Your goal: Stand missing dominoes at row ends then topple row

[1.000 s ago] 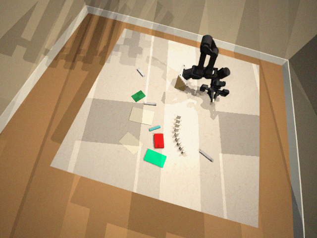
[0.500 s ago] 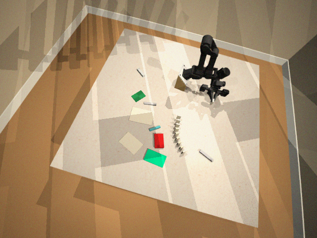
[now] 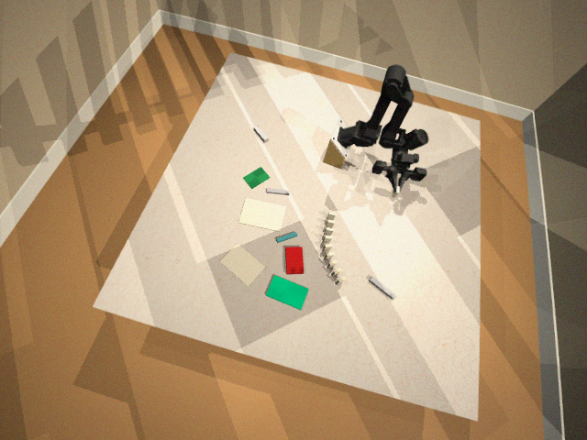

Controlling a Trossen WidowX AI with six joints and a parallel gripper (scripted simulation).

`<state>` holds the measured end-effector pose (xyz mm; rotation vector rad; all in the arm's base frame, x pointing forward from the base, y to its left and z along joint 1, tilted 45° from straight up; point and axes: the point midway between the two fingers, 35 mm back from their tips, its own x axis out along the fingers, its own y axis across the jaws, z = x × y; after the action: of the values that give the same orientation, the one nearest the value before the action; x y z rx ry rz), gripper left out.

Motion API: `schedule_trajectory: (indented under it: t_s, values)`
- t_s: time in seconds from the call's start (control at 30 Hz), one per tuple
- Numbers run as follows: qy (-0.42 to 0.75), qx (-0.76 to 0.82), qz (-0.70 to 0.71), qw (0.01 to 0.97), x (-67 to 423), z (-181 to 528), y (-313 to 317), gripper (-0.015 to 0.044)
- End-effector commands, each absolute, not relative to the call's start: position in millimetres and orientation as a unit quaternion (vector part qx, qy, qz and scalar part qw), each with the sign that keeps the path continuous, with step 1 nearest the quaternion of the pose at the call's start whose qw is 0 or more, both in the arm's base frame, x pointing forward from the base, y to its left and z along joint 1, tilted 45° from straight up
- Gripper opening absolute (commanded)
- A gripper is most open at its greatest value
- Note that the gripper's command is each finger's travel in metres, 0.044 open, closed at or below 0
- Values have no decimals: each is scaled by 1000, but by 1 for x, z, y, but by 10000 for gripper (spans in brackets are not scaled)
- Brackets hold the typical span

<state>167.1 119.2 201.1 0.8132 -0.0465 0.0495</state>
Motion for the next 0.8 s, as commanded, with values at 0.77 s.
schedule_trajectory:
  t_s: [0.77]
  values:
    - [-14, 389, 17, 921, 177, 179, 150, 28]
